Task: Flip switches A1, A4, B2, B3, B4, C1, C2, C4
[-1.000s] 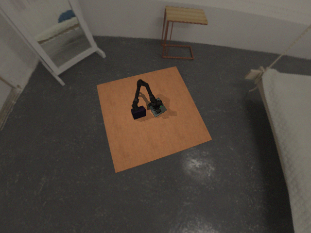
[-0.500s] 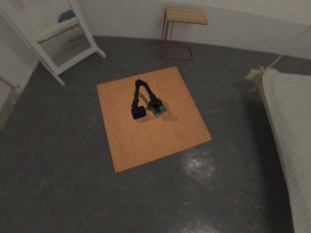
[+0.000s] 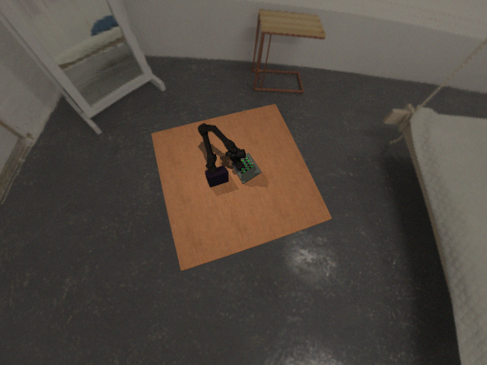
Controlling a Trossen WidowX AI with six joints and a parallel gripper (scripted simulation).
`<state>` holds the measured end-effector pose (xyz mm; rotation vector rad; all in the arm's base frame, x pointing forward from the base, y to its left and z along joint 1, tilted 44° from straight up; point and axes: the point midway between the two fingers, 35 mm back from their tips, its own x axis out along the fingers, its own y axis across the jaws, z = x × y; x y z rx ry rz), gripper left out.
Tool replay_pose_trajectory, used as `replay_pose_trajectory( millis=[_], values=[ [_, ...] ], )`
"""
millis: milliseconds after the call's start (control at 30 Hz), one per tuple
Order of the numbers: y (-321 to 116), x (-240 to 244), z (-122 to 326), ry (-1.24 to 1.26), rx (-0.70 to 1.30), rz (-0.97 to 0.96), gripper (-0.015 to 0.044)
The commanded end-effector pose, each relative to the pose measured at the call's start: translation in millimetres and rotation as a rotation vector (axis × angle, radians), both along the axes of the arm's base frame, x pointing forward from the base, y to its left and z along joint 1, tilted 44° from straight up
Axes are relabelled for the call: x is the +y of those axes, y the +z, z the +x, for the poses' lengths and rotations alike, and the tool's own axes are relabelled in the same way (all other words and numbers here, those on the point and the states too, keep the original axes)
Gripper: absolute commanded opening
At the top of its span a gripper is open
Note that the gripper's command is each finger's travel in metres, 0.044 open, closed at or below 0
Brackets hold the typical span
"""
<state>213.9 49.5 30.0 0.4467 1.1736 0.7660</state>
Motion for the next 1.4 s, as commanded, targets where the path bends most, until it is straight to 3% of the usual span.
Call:
replay_pose_trajectory(
  millis=[0,300,1367],
  values=[
    [5,12,-18,0.001,0.010,0.006,0.0000],
    [-18,39,-13,-0.017,-0.008,0.016,0.0000],
    [-33,57,-9,-0.017,-0.008,0.017,0.0000]
  ],
)
